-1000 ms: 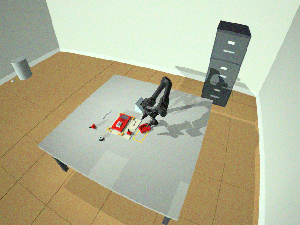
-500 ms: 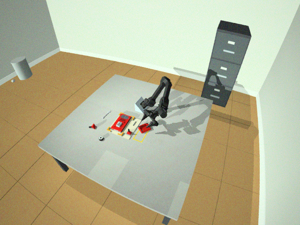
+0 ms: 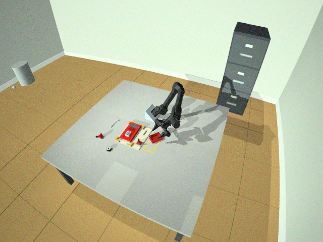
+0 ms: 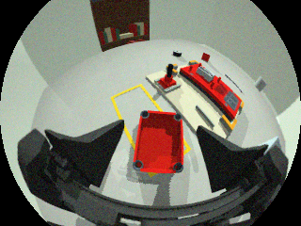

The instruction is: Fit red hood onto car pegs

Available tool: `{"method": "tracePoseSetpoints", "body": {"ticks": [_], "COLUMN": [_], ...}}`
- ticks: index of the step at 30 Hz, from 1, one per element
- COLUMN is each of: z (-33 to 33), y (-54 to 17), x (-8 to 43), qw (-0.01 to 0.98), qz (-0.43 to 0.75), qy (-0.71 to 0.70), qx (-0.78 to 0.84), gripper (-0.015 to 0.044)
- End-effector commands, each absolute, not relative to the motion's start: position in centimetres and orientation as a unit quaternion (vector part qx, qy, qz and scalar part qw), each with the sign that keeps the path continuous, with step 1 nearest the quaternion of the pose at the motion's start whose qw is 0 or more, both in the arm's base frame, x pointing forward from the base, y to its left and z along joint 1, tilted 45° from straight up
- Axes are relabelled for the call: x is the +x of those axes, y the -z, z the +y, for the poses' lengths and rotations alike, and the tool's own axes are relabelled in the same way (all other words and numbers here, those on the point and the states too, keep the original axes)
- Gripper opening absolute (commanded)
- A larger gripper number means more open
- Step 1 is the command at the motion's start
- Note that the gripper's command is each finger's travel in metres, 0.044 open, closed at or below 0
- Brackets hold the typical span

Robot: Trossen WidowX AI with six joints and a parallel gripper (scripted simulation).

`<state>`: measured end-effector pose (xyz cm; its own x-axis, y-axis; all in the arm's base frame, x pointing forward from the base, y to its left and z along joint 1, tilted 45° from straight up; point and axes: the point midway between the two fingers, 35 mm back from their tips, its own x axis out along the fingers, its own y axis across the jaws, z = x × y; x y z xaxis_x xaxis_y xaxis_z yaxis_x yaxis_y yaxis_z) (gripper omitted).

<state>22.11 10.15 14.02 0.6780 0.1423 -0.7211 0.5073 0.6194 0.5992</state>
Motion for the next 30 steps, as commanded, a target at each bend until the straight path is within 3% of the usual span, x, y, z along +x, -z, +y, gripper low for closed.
{"method": "tracePoseSetpoints", "body": {"ticks": [1, 30], "z": [10.3, 11.8], "y": [-13.5, -12.2], "x": [22.0, 21.7], "qw": [0.812, 0.813], "qz": [0.387, 0.384], "qy": [0.116, 0.113], "qx": [0.421, 0.423], "gripper": [0.044, 0.044]}}
